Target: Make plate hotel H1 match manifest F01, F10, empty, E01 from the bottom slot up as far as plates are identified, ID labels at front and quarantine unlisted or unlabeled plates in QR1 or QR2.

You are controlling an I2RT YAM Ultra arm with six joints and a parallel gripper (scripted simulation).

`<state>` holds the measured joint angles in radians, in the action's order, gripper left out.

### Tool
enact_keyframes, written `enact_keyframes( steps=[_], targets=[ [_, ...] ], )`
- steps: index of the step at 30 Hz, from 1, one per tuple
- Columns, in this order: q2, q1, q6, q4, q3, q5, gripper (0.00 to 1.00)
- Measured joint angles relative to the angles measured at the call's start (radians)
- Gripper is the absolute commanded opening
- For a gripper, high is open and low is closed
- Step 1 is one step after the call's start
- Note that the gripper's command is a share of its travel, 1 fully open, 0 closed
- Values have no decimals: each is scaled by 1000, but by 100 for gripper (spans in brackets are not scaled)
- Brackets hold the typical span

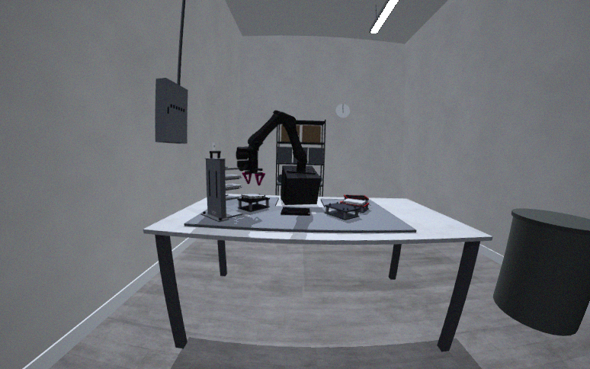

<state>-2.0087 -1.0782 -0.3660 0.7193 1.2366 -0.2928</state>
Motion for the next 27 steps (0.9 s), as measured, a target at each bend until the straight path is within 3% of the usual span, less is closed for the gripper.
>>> enact_keyframes(
  steps=[10,27],
  targets=[
    [-34,13,16,-68,-15,2,100],
    [-34,13,16,-75,-15,2,100]
  ],
)
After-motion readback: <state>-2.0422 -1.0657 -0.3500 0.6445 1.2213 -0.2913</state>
